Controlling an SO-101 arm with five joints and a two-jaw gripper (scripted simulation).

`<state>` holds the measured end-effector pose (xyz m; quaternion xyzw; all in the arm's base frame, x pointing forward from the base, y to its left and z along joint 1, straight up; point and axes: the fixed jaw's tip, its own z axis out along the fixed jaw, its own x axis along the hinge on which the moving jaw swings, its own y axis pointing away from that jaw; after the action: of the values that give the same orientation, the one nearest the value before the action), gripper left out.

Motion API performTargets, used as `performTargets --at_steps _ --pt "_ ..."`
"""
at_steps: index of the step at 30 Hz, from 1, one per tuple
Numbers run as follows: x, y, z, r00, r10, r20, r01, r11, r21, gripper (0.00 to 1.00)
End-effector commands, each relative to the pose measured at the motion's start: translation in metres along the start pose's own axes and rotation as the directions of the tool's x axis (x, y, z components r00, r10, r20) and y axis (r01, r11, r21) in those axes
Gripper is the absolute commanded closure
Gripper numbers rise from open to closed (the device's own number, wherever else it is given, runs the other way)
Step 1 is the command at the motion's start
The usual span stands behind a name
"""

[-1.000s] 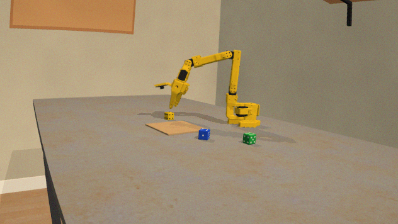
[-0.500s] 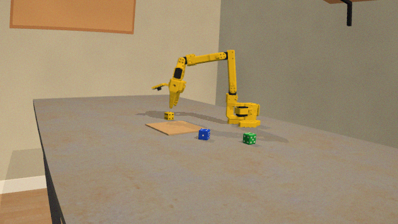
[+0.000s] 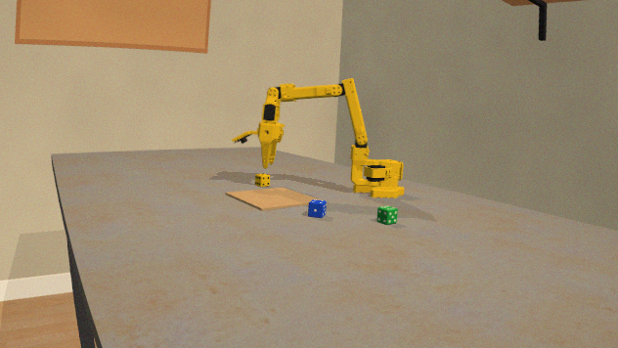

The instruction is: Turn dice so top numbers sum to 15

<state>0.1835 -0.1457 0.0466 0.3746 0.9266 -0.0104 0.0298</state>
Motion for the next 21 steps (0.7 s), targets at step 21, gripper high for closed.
performTargets --at_steps 21 --pt "-0.0086 0.0060 -0.0201 0.999 -0.042 -0.032 0.042 0.999 -0.001 0.69"
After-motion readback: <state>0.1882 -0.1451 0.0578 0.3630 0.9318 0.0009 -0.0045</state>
